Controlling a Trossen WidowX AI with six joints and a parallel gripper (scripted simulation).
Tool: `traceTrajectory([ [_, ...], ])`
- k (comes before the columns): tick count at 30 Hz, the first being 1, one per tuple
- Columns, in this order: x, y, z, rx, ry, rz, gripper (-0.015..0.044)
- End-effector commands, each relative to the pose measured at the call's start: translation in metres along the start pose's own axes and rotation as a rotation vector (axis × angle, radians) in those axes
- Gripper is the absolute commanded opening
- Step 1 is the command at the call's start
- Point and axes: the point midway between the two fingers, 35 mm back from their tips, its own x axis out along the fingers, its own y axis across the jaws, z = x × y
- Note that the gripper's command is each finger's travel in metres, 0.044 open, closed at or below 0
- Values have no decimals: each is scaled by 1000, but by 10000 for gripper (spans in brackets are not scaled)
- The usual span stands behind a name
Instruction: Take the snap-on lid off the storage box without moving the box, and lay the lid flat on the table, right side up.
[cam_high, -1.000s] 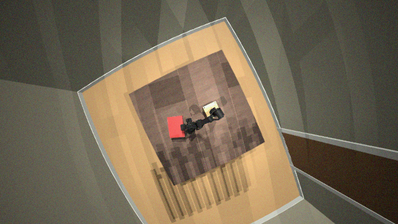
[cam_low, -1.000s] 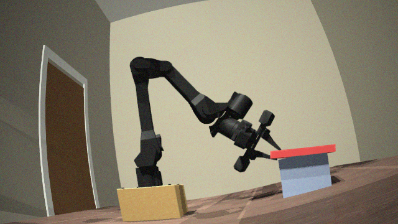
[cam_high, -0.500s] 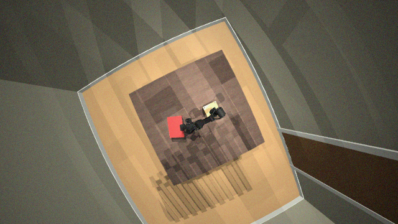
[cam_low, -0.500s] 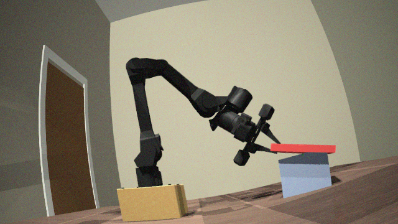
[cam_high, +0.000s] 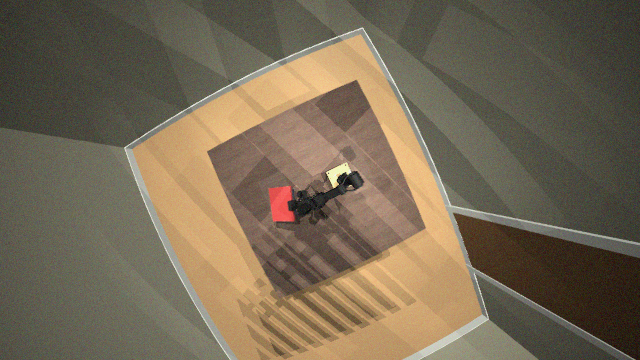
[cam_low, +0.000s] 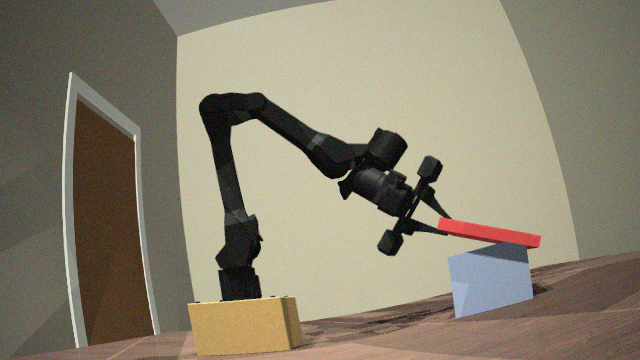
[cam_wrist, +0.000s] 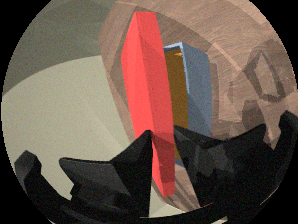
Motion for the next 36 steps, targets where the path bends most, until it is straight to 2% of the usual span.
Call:
traceTrajectory([
  [1, -5, 15, -2, 3, 9, 23, 0],
  [36, -26, 57, -2, 3, 9, 24, 0],
])
